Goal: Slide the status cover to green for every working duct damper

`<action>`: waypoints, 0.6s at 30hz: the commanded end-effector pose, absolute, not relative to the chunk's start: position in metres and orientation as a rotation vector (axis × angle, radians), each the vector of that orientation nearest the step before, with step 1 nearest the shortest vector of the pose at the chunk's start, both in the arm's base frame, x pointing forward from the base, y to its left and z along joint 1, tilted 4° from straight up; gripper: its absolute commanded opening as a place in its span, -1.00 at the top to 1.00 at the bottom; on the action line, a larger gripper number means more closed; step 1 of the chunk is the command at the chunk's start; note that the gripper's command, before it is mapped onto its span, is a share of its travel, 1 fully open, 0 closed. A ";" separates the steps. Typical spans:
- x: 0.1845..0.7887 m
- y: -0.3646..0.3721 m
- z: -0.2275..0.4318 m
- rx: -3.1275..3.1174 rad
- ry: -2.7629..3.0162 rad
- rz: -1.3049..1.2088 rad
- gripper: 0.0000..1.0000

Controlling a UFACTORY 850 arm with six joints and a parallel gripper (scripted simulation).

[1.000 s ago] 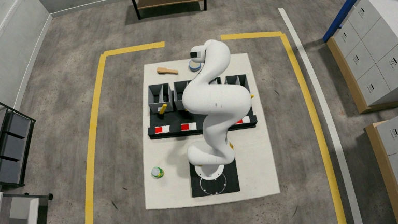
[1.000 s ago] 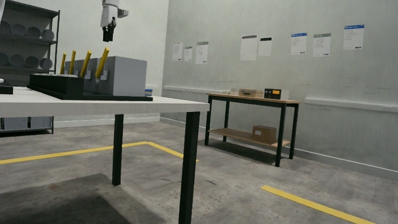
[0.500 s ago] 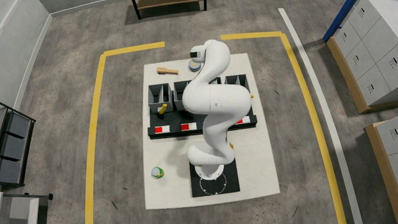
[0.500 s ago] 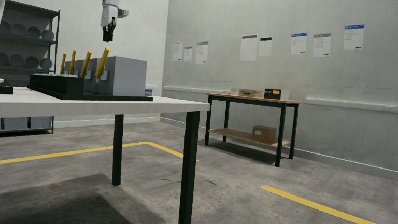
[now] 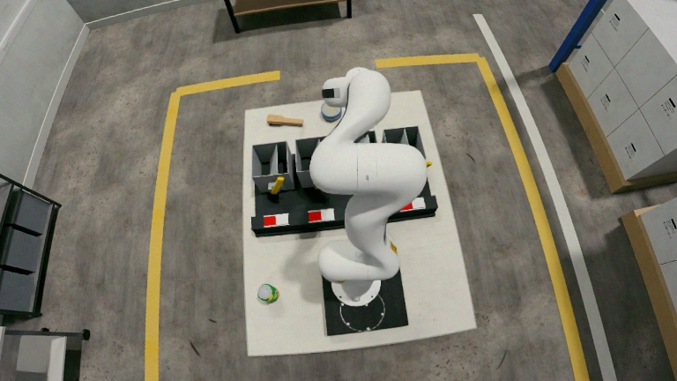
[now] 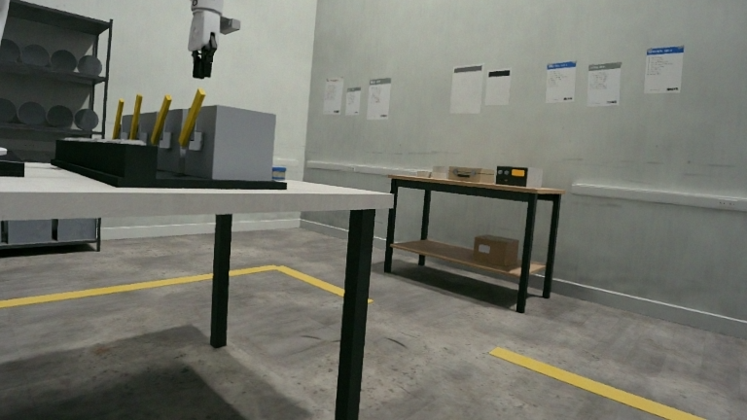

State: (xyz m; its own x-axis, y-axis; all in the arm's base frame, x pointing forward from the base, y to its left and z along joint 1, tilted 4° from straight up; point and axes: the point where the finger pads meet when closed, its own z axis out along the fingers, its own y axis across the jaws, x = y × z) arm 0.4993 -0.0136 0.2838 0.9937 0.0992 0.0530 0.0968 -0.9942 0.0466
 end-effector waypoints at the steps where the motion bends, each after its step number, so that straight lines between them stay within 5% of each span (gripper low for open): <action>1: 0.501 0.028 0.283 3.093 0.154 0.086 0.22; 18: 0.489 0.135 0.278 3.094 0.154 0.084 0.22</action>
